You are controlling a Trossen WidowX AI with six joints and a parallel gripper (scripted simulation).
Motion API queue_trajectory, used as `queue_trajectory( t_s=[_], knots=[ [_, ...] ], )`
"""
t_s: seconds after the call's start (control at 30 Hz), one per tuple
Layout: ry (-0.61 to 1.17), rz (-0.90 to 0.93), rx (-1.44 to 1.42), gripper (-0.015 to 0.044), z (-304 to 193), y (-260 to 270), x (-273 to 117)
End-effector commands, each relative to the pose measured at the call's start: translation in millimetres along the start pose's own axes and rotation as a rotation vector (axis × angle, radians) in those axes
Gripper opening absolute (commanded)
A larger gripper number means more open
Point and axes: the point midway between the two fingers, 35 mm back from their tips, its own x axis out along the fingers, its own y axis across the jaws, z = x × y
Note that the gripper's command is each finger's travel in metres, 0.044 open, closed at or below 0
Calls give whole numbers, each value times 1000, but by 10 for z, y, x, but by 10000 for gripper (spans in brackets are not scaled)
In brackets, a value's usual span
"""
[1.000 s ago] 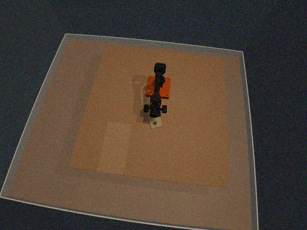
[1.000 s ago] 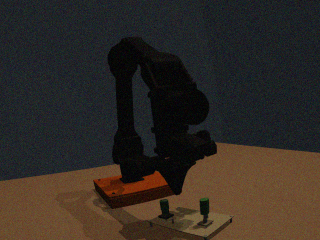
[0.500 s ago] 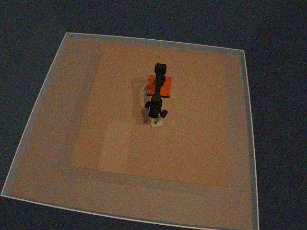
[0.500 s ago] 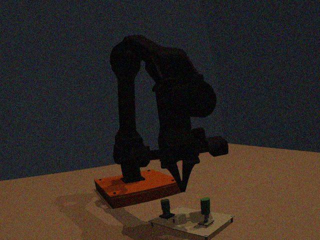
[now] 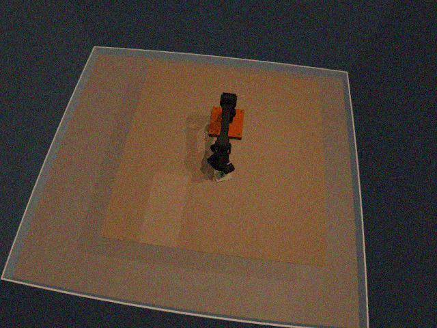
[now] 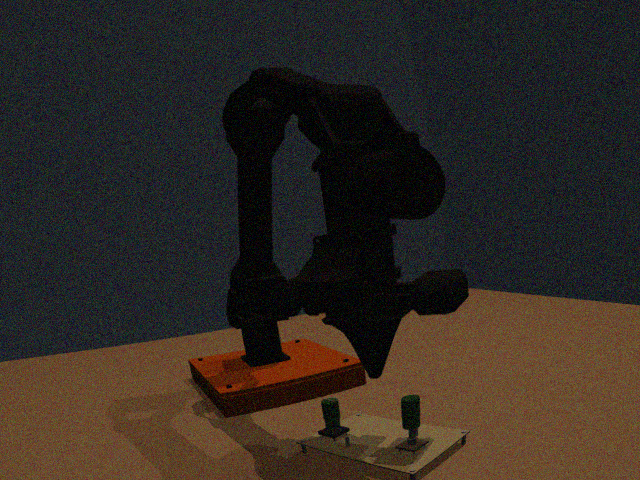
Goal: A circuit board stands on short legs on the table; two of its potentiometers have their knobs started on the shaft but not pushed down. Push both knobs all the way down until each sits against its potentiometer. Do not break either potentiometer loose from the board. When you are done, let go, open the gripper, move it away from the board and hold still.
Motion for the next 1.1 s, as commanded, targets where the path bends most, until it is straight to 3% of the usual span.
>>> queue_trajectory(
  t_s=[0.0, 1.07],
  knots=[
    [-8, 0, 143, 0, 31, 45, -32],
    [-19, 29, 1252, 0, 166, 333, -253]
  ],
)
